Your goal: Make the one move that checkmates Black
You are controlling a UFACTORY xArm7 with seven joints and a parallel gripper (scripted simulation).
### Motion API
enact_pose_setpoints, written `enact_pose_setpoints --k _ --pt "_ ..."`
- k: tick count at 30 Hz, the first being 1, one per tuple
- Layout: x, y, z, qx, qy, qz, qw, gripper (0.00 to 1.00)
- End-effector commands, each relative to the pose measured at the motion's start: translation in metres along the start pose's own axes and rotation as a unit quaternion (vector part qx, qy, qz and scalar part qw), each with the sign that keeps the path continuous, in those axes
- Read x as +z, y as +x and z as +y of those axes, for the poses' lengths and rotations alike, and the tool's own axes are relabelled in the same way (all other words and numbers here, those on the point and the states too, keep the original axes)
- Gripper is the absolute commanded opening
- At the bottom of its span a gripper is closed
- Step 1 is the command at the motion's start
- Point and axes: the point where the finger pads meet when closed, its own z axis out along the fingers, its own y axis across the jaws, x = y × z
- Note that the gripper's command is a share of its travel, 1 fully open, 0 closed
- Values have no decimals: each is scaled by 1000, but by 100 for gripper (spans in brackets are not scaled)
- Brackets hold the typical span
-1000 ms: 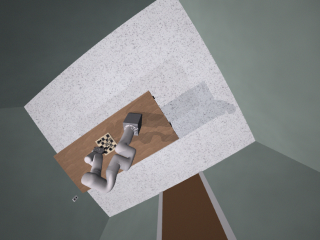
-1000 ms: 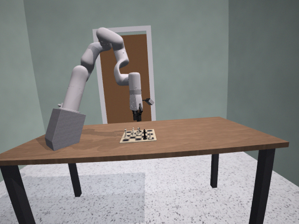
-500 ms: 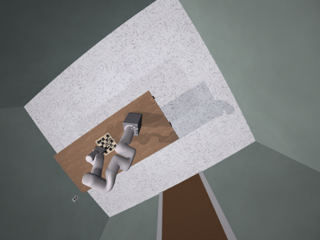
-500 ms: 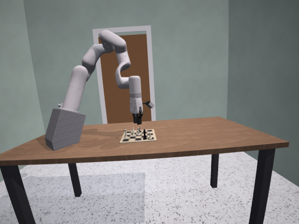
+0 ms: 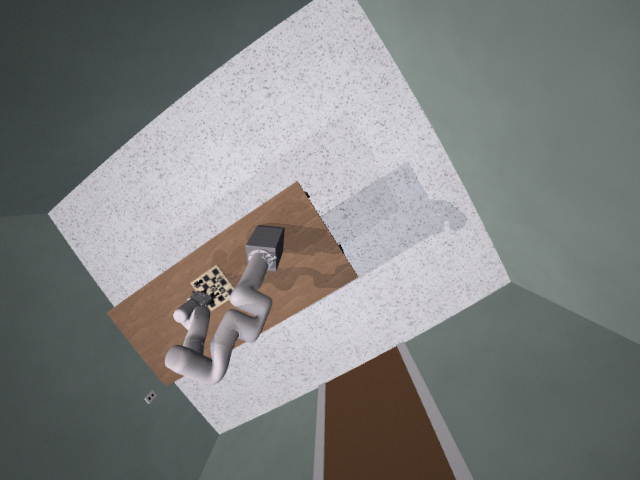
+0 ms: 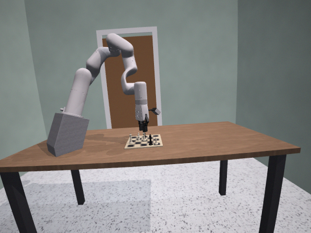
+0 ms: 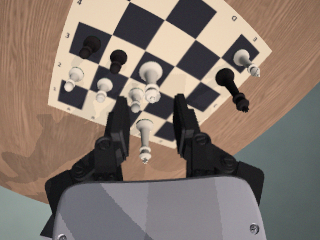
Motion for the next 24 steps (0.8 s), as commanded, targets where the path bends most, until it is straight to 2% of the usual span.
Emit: enact_pose_setpoints --k 1,24 --pt "1 1 1 0 -1 2 1000 42" --pt "2 1 1 0 -1 2 1000 42"
